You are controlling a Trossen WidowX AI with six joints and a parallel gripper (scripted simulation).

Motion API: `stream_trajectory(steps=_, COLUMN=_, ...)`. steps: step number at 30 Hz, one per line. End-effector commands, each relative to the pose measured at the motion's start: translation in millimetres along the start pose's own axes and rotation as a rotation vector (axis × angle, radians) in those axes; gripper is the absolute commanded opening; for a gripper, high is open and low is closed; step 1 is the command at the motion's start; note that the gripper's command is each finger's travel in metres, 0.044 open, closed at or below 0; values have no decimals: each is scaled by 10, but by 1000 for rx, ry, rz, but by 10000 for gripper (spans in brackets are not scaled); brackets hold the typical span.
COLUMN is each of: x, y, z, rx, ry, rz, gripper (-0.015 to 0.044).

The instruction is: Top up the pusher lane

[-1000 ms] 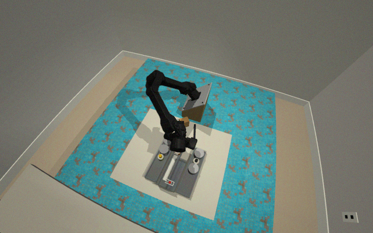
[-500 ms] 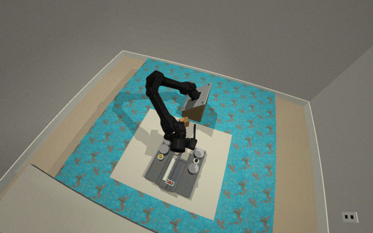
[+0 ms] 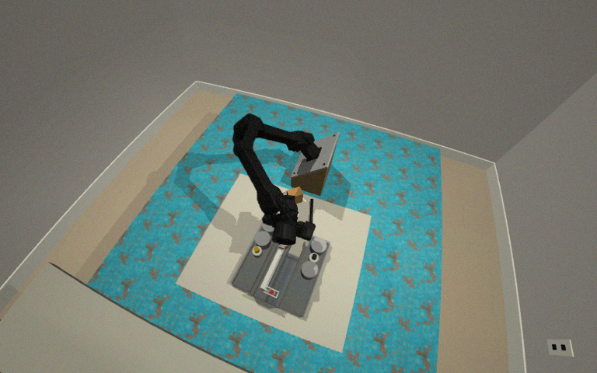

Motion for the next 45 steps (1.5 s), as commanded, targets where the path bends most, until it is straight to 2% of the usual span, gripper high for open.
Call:
stream_trajectory(steps=1, x=-12, y=-7, z=-26, rx=-9, ry=-14, rz=9, gripper=0)
stream_trajectory(steps=45, x=-128, y=-2, z=15, rx=-9, ry=-14, rz=10, gripper=0)
Point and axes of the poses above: the point midway between the two fingers, 35 mm back from their tips, its own x axis back along the fingers, its own y axis across the jaws, z = x × y, the point moved 9 cm from there along x, back along the fingers, and after that the axes turned 10 degrees about x, right-handed, at the moved point
